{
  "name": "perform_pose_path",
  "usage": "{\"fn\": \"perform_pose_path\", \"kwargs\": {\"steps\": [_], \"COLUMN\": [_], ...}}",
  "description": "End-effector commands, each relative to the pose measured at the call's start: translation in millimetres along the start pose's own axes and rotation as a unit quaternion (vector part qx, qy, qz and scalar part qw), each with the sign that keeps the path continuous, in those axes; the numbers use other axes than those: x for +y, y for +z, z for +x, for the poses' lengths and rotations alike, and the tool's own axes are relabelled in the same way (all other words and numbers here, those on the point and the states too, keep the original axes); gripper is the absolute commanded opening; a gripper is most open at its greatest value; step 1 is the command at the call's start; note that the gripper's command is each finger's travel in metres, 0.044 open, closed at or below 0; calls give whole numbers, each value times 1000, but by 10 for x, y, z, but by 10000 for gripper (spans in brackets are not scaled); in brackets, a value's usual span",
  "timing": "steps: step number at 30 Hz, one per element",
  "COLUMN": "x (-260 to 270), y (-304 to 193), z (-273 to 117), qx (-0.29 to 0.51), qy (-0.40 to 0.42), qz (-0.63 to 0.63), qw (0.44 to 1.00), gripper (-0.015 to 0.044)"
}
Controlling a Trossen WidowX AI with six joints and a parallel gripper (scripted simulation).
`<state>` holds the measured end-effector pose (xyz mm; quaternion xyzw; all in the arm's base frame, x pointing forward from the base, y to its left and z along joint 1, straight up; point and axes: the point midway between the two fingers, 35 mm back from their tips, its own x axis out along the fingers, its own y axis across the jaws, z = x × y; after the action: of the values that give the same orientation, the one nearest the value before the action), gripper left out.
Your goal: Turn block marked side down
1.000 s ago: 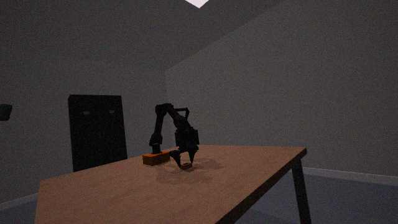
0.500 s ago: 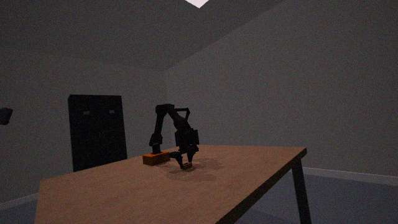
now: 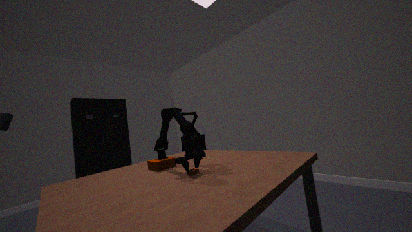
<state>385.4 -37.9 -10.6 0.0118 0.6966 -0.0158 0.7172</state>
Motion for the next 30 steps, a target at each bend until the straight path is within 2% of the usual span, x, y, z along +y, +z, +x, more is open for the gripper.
{"fn": "perform_pose_path", "kwargs": {"steps": [1, 5, 6, 13, 30], "x": [3, 3, 3, 2, -2], "y": [4, 5, 5, 8, 46], "z": [-14, -281, -298, -291, -183], "qx": [-1, -1, -1, -6, -132], "qy": [1, 1, 1, 1, 2], "qz": [1, 1, 1, 1, 3], "qw": [1000, 1000, 1000, 1000, 991], "gripper": [116, 11, 0, 0, 0]}}
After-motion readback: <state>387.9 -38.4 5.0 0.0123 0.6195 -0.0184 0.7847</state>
